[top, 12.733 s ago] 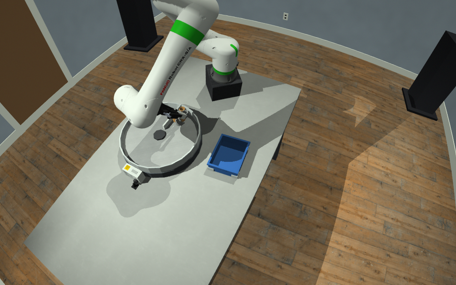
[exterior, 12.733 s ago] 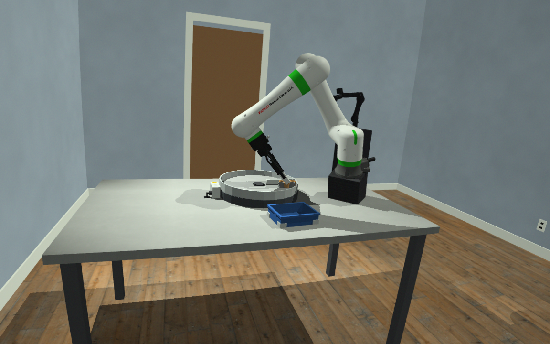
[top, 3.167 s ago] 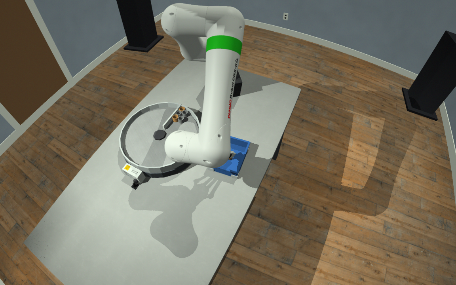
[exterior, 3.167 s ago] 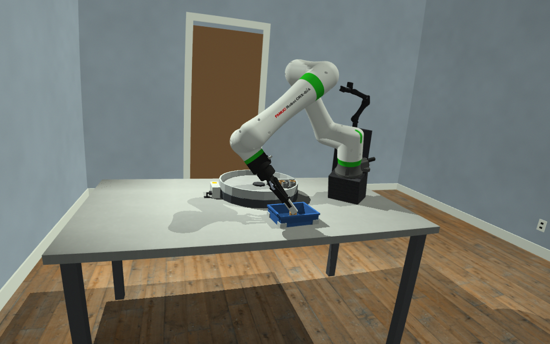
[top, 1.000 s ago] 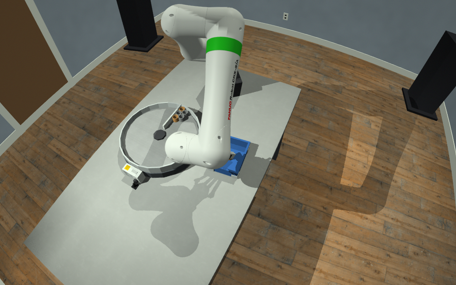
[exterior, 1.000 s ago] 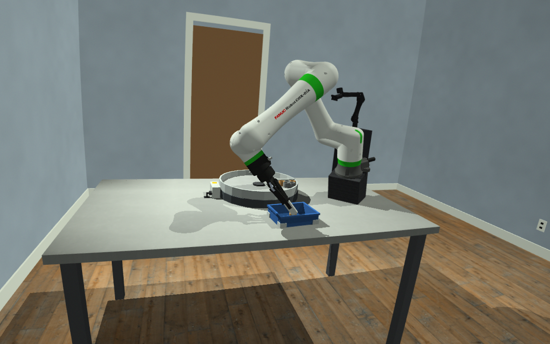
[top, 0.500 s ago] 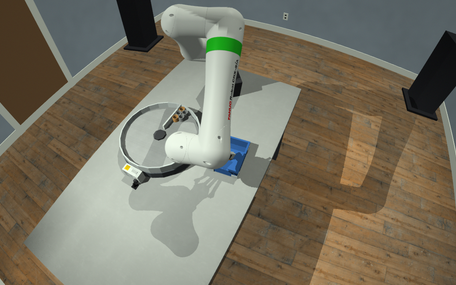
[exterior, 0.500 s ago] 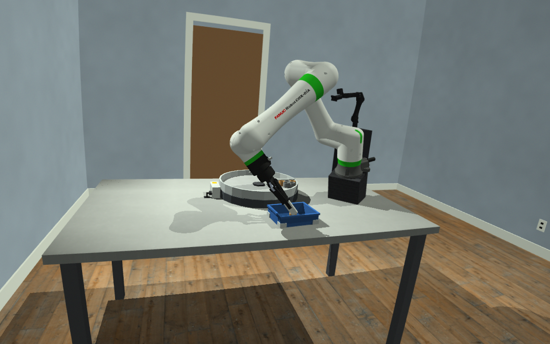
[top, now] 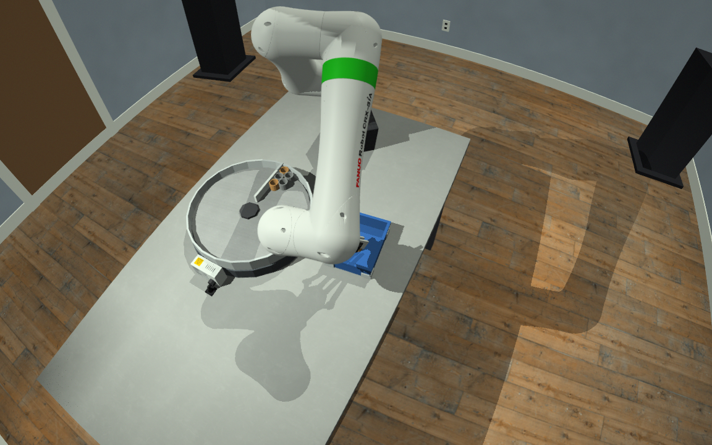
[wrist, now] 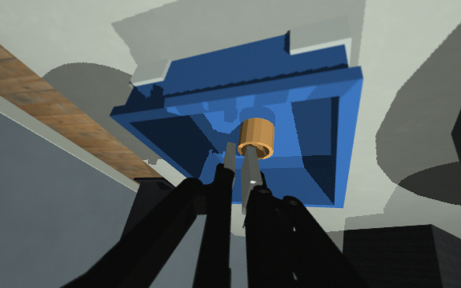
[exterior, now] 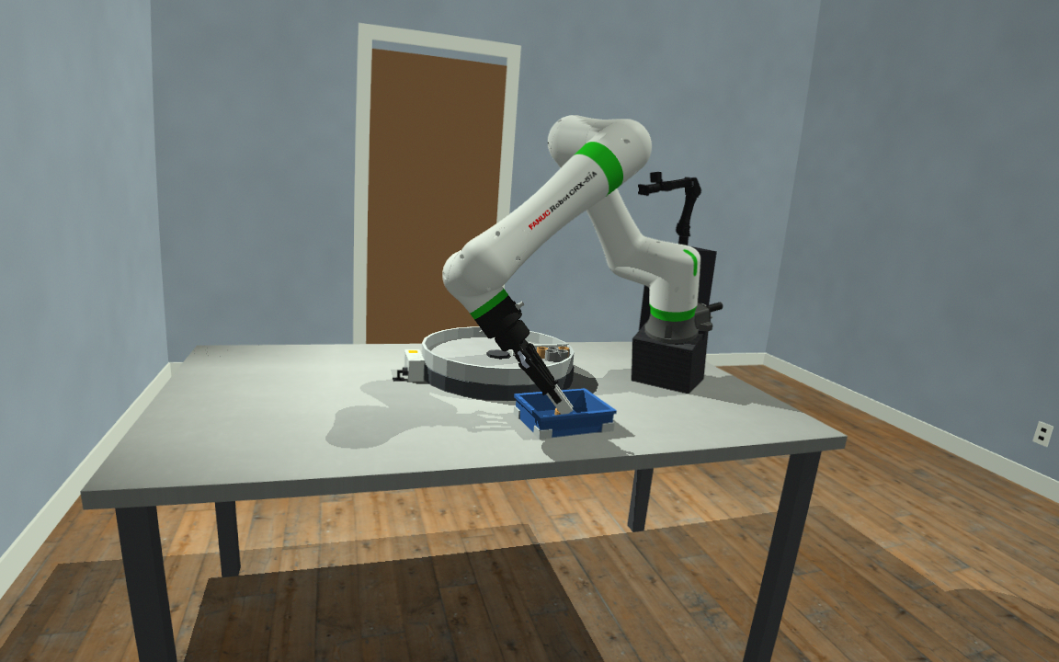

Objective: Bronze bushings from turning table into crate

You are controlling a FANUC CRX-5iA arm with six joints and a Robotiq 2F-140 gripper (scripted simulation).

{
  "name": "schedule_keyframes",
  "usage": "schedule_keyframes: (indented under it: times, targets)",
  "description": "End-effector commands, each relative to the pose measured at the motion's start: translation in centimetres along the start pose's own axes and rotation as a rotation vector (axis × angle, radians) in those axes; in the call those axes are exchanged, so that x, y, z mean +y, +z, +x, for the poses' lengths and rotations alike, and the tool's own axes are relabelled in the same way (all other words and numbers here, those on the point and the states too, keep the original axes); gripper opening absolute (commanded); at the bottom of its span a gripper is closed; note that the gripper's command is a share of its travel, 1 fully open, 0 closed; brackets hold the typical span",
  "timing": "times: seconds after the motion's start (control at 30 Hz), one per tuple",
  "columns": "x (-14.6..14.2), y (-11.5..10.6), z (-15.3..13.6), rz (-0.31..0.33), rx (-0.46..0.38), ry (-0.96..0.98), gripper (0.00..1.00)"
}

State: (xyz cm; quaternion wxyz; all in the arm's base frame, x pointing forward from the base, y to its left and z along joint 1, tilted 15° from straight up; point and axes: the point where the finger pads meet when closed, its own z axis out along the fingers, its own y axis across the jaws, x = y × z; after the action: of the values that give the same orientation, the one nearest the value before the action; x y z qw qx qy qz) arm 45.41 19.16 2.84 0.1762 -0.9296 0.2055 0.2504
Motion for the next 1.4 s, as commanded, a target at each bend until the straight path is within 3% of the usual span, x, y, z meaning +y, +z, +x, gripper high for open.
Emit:
schedule_keyframes:
  times: [0.0,0.9,1.17,1.37]
  targets:
    - [0.0,0.0,0.0,0.000,0.000,0.000,0.07]
    - [0.0,-0.2,-0.1,0.000,0.000,0.000,0.07]
    - [0.0,-1.3,-1.1,0.000,0.000,0.000,0.07]
    - [0.0,-3.4,-2.8,0.000,0.000,0.000,0.07]
